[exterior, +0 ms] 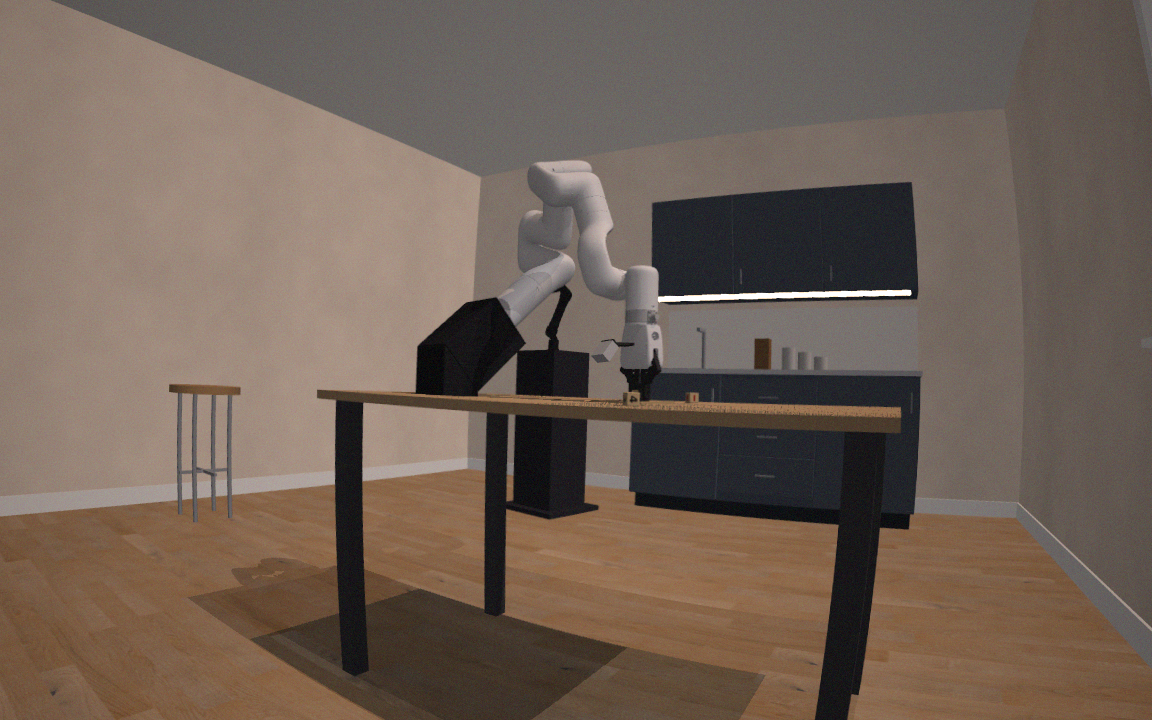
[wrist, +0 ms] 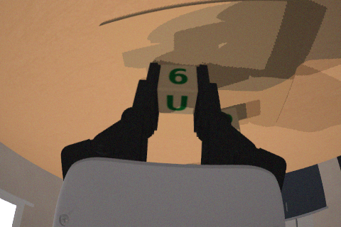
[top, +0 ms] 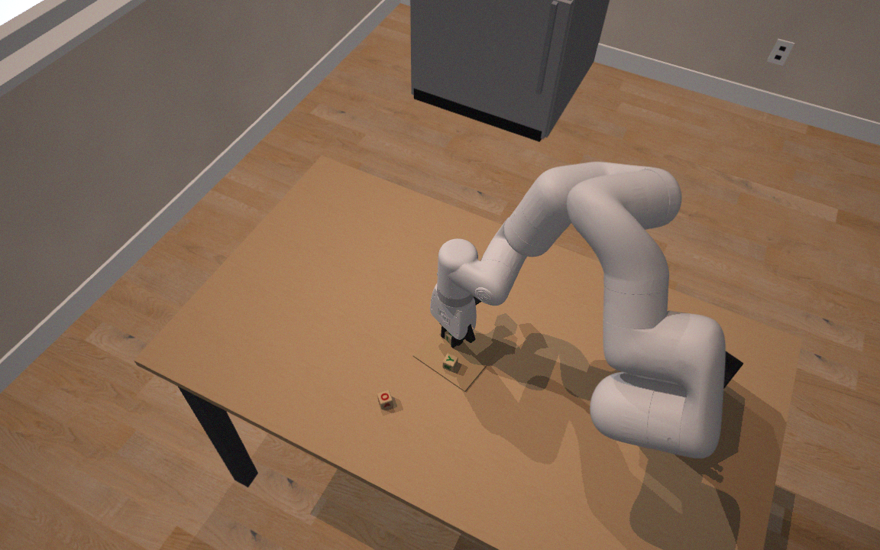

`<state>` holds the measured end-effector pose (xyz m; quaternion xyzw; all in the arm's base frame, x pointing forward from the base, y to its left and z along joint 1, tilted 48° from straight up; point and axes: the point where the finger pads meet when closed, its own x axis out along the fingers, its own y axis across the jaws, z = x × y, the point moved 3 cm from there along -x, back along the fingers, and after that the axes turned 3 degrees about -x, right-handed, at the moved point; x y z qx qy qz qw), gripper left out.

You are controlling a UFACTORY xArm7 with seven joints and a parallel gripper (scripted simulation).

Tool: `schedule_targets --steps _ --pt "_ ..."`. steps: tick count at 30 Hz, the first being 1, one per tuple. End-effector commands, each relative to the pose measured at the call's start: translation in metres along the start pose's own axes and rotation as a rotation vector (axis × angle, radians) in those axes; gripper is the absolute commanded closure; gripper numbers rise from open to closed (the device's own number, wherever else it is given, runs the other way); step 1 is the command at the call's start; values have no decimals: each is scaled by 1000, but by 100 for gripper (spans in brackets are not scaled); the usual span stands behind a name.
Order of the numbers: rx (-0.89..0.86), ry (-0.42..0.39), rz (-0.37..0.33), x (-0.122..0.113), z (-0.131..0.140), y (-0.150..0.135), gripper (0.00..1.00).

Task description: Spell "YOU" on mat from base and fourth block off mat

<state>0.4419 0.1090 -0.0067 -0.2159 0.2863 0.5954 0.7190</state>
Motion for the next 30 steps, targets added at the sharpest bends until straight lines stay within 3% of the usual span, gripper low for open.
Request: schedule_targets --steps 1,20,24,30 --pt "0 1 -3 -1 0 -1 79" --pt "0 1 -3 -4 0 -1 79" --pt "0 1 -3 -21 0 -1 79" --pt "0 1 -3 -64 0 -1 79"
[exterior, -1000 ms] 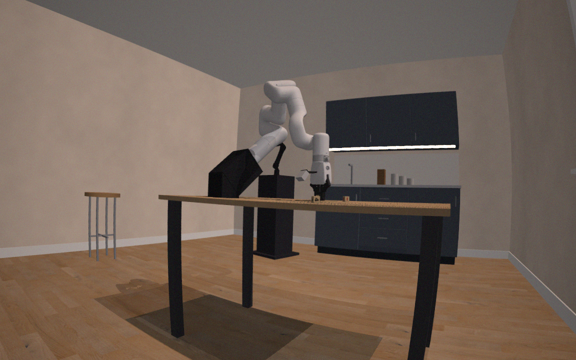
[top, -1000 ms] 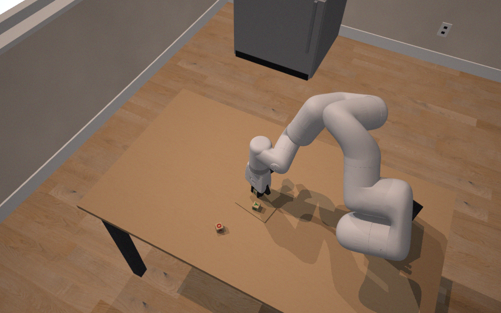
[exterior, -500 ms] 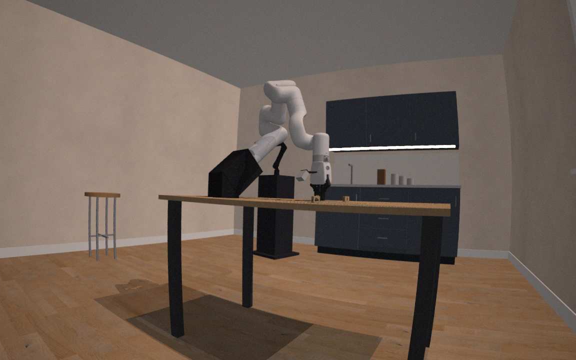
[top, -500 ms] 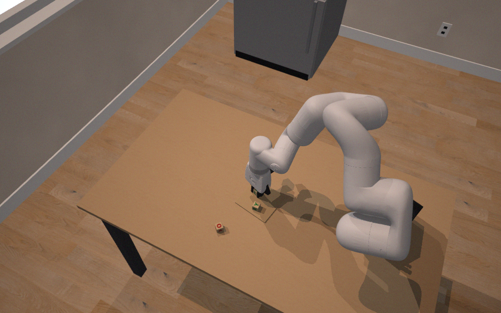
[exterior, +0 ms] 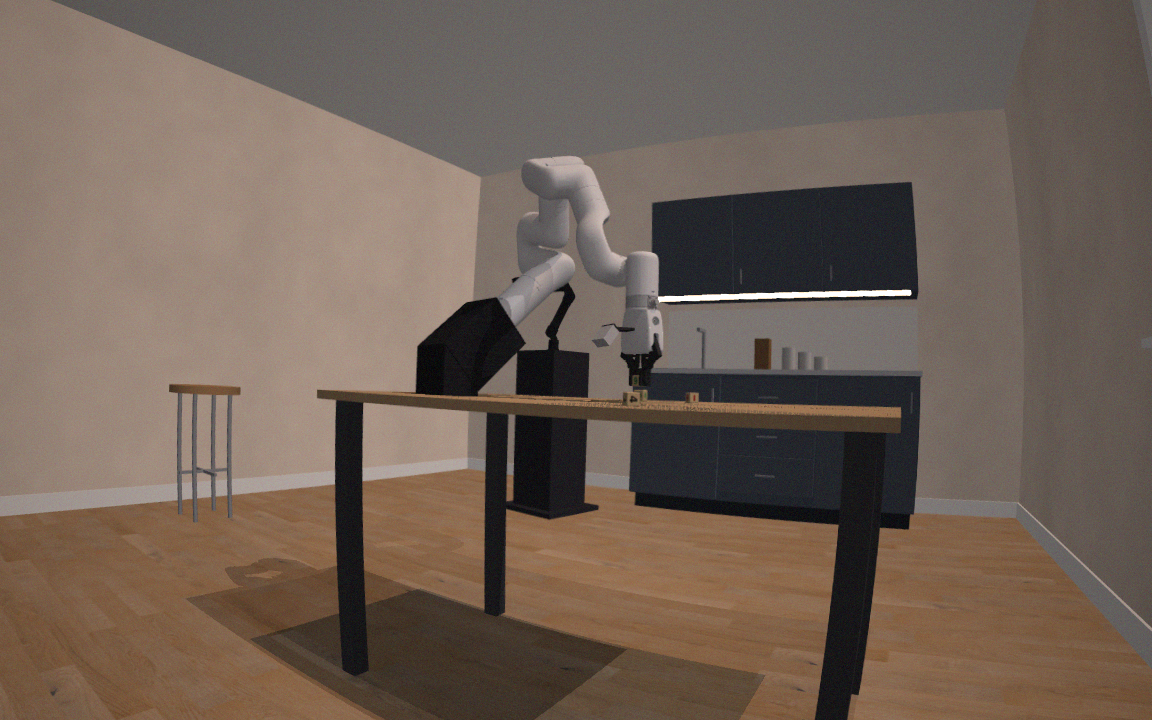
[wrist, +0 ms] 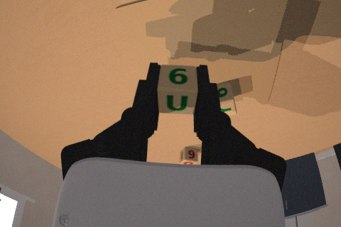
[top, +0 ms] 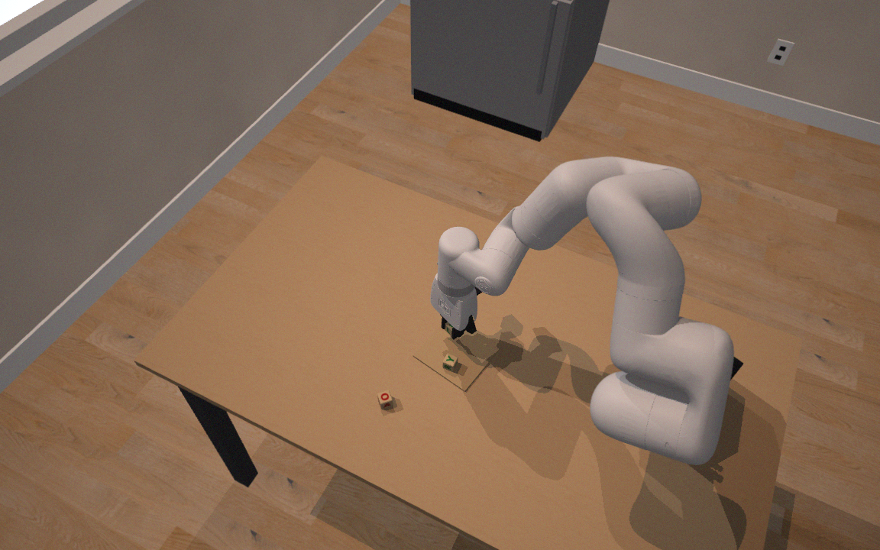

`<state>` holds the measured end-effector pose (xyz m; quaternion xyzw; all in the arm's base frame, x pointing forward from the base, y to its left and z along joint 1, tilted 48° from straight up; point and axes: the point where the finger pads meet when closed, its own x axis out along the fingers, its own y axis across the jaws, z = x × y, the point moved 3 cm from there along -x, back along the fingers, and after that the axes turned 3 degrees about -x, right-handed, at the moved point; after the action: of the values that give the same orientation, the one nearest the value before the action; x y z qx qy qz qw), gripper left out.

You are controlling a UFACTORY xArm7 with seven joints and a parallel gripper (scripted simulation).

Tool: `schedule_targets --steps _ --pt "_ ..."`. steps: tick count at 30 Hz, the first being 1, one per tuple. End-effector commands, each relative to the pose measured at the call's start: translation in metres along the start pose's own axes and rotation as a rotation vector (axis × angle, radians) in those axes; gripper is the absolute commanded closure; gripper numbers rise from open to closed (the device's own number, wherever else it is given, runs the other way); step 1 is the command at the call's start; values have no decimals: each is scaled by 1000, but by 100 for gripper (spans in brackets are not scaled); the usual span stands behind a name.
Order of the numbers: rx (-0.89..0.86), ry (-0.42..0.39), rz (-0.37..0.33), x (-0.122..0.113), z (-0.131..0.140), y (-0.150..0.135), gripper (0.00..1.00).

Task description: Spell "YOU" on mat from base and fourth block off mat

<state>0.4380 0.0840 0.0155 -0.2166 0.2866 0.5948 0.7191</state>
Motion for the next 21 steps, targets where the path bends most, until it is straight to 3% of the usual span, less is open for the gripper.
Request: schedule_targets --steps 1,5,21 --pt "0 -1 -2 -38 0 -1 79" --pt "0 -1 -2 -60 0 -1 79" --pt "-8 -1 -2 -67 0 0 79"
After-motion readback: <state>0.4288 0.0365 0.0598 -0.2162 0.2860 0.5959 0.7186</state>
